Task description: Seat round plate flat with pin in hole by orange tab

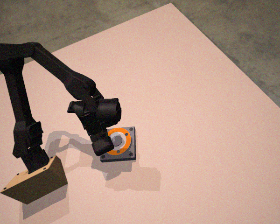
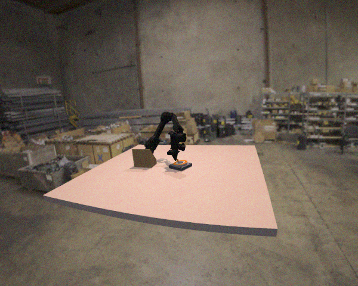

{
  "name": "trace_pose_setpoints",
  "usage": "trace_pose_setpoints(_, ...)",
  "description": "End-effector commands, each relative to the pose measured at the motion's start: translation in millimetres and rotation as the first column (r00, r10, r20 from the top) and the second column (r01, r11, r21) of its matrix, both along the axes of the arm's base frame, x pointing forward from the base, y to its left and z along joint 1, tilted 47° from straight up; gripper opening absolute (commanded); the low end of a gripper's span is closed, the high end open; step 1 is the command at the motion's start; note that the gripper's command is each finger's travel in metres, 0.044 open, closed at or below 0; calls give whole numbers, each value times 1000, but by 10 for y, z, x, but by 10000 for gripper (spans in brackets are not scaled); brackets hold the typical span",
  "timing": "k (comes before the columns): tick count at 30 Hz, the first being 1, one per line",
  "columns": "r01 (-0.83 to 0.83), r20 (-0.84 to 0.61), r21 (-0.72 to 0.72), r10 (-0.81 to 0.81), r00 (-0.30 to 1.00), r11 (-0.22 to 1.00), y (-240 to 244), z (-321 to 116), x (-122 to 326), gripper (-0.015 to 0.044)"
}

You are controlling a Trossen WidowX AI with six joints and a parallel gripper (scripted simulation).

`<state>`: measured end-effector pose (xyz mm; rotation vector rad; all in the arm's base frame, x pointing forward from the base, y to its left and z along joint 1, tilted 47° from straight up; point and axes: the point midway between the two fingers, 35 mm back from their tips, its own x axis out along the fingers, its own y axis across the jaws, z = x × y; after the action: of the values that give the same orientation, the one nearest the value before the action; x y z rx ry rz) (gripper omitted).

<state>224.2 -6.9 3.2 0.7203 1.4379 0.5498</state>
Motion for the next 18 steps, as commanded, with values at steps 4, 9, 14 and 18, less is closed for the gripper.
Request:
trace_pose_setpoints(4, 2, 10, 3, -2, 1000, 1000, 42, 84, 97, 0)
trace_pose_setpoints(9, 2, 10, 3, -2, 1000, 1000, 64, 135, 159, 0)
trace_pose_setpoints(14, 2, 11, 3, -2, 1000, 1000, 69, 176, 223, 0)
trace_pose_setpoints(18, 2, 11, 3, -2, 1000, 1000, 71, 201, 275, 0)
